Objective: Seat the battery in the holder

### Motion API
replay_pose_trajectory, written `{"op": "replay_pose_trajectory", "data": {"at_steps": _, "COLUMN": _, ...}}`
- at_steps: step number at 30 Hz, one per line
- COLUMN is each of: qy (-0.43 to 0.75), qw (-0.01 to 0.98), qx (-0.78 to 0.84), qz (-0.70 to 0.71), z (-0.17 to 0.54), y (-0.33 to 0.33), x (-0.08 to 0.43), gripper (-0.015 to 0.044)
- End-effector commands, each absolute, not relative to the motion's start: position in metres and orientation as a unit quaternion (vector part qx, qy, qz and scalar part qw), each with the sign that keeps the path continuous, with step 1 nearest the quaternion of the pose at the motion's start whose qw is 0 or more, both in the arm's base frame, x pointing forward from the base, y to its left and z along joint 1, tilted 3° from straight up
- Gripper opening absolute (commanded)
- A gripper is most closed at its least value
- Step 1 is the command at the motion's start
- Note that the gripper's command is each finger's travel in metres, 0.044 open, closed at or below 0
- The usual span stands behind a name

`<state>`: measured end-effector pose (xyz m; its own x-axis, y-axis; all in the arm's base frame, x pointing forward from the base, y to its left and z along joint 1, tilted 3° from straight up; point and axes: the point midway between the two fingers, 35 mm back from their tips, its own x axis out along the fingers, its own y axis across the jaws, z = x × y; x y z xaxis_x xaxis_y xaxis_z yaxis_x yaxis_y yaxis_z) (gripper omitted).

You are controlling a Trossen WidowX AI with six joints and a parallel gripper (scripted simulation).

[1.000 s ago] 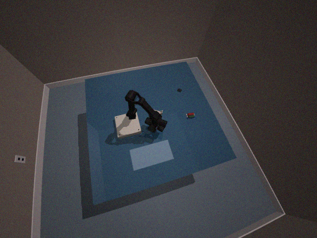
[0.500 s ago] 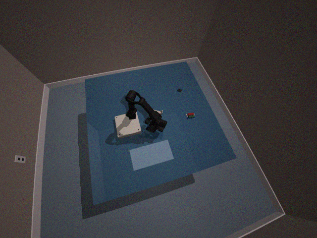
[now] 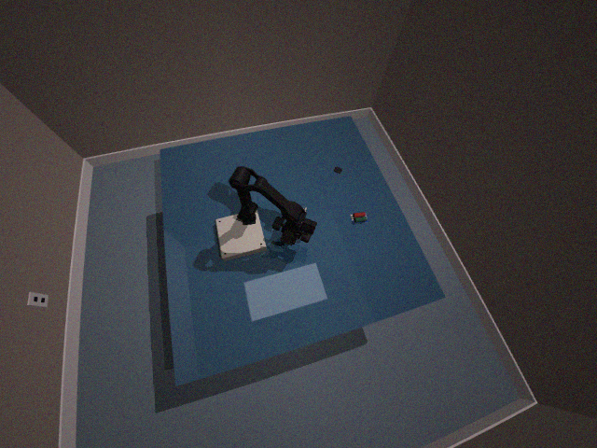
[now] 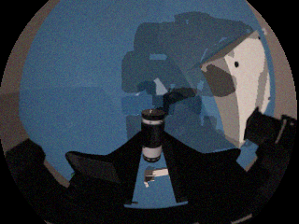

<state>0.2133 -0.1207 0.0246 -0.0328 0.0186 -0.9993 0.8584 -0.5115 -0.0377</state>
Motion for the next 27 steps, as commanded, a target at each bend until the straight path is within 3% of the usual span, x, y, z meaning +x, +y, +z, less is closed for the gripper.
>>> {"op": "replay_pose_trajectory", "data": {"at_steps": 1, "qy": 0.419, "qw": 0.401, "qx": 0.571, "qz": -0.581, "z": 0.031, "y": -0.106, "x": 0.227, "gripper": 0.0085}}
{"op": "replay_pose_trajectory", "data": {"at_steps": 15, "qy": 0.633, "qw": 0.613, "qx": 0.337, "qz": -0.332, "z": 0.046, "y": -0.022, "x": 0.262, "gripper": 0.0085}}
{"op": "replay_pose_trajectory", "data": {"at_steps": 27, "qy": 0.711, "qw": 0.684, "qx": 0.119, "qz": -0.109, "z": 0.056, "y": 0.044, "x": 0.267, "gripper": 0.0085}}
